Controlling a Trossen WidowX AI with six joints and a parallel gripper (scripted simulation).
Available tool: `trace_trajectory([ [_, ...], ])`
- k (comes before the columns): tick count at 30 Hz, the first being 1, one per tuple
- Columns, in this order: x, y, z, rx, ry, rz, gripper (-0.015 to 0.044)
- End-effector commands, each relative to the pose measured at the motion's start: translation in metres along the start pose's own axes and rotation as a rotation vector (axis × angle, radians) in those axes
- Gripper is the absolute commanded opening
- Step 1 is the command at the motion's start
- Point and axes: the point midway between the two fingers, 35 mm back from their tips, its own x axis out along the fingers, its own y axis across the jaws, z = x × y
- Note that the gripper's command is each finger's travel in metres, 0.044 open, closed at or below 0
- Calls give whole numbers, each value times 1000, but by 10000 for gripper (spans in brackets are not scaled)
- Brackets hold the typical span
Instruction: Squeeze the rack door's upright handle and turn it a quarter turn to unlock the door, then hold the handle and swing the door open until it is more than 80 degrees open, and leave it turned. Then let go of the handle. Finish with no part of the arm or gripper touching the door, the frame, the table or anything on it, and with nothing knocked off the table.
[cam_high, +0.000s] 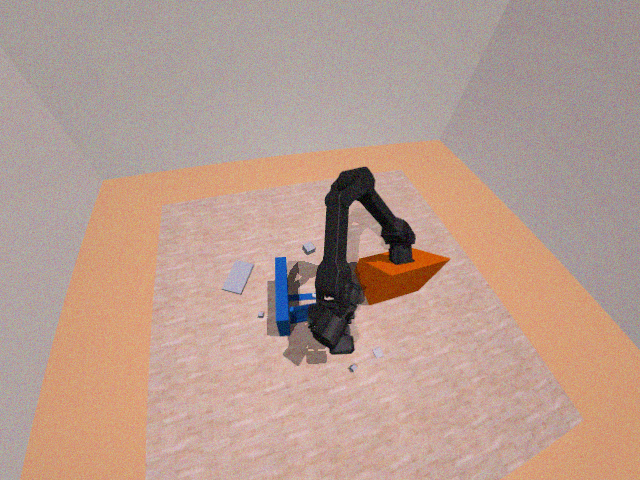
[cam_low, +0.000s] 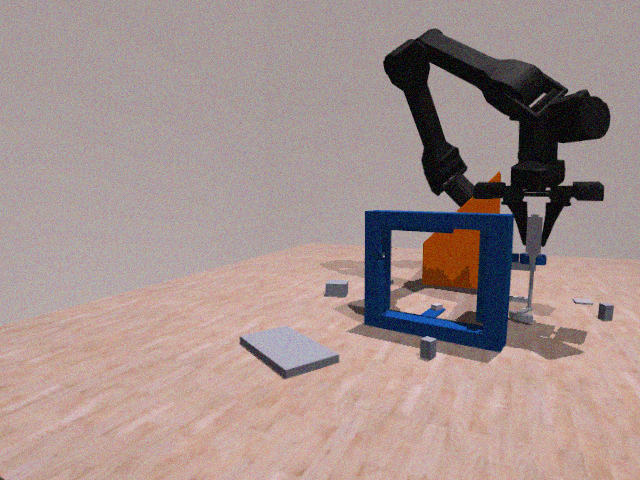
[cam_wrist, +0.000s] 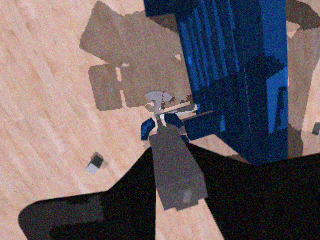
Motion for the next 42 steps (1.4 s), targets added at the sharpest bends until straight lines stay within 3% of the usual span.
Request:
trace_trajectory([
  [1,0,10,3,91,2,0,13],
  [18,0,13,4,112,2,0,13],
  [28,0,13,4,112,2,0,275],
  [42,-25,15,5,111,3,3,285],
])
